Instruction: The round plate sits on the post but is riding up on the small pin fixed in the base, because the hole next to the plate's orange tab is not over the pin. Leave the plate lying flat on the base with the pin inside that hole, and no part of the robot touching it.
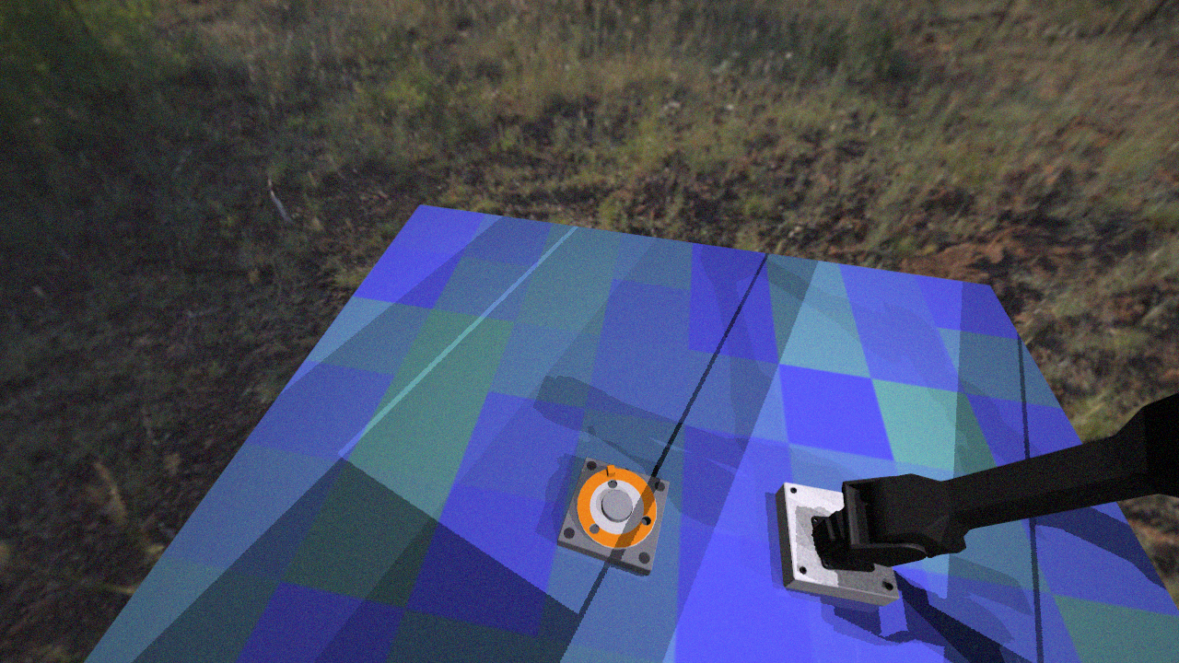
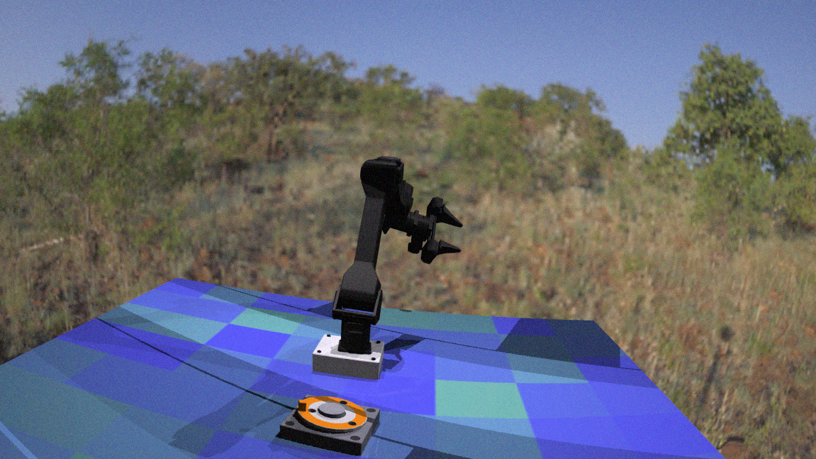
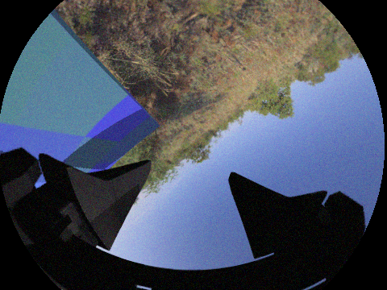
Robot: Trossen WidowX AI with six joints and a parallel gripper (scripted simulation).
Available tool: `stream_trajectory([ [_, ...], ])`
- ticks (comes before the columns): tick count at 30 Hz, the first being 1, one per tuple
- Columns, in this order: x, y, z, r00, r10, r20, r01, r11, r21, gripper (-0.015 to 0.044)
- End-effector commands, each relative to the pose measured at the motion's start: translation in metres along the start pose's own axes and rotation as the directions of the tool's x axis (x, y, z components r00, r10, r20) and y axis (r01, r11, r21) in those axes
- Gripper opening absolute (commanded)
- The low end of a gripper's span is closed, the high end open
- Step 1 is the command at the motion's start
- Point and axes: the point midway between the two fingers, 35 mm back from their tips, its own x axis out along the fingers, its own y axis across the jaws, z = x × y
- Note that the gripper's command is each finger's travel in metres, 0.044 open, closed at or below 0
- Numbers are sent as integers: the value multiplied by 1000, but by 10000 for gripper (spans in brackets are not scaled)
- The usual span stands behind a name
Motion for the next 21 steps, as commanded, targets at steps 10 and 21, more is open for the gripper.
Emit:
stream_trajectory([
  [10, 99, 48, -84, 975, 197, -106, -178, 969, 169, 137],
  [21, 187, 157, -212, 852, 487, -194, -362, 815, 452, 0],
])
